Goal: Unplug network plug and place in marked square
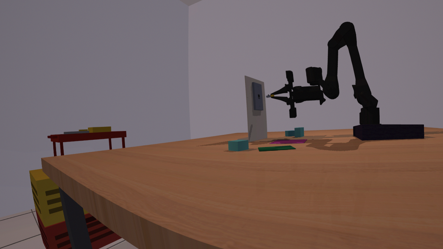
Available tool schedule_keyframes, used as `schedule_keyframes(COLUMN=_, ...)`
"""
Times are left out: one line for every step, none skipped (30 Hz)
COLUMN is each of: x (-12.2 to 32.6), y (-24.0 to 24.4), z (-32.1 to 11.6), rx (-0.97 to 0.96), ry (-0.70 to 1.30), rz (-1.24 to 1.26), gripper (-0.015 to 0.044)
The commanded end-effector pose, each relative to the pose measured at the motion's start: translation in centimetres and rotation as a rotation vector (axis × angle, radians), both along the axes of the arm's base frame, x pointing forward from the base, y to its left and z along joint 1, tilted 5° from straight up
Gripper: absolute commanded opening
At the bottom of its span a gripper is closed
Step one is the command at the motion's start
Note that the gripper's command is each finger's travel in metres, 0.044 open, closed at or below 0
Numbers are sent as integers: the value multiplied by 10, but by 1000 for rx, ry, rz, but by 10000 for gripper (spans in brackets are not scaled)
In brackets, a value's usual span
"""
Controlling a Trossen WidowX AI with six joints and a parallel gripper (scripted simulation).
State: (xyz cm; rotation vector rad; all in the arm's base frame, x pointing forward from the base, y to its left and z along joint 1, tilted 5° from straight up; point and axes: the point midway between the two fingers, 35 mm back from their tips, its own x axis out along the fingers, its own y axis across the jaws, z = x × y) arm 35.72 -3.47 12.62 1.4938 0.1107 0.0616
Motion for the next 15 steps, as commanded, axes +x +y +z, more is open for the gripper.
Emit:
schedule_keyframes(x=-4, y=1, z=0, rx=4, ry=2, rz=3, gripper=0)
schedule_keyframes(x=-4, y=1, z=0, rx=4, ry=2, rz=3, gripper=0)
schedule_keyframes(x=-5, y=1, z=0, rx=4, ry=2, rz=3, gripper=0)
schedule_keyframes(x=-6, y=1, z=0, rx=4, ry=2, rz=3, gripper=0)
schedule_keyframes(x=-6, y=1, z=0, rx=4, ry=2, rz=3, gripper=0)
schedule_keyframes(x=-7, y=1, z=0, rx=4, ry=2, rz=3, gripper=0)
schedule_keyframes(x=-8, y=1, z=0, rx=4, ry=2, rz=3, gripper=0)
schedule_keyframes(x=-8, y=1, z=0, rx=4, ry=2, rz=3, gripper=0)
schedule_keyframes(x=-9, y=1, z=0, rx=4, ry=2, rz=3, gripper=0)
schedule_keyframes(x=-10, y=1, z=0, rx=4, ry=2, rz=3, gripper=0)
schedule_keyframes(x=-10, y=1, z=0, rx=4, ry=2, rz=3, gripper=0)
schedule_keyframes(x=-11, y=1, z=0, rx=4, ry=2, rz=3, gripper=0)
schedule_keyframes(x=-11, y=1, z=0, rx=4, ry=3, rz=3, gripper=0)
schedule_keyframes(x=-12, y=1, z=0, rx=4, ry=3, rz=3, gripper=0)
schedule_keyframes(x=-13, y=1, z=0, rx=4, ry=3, rz=3, gripper=0)
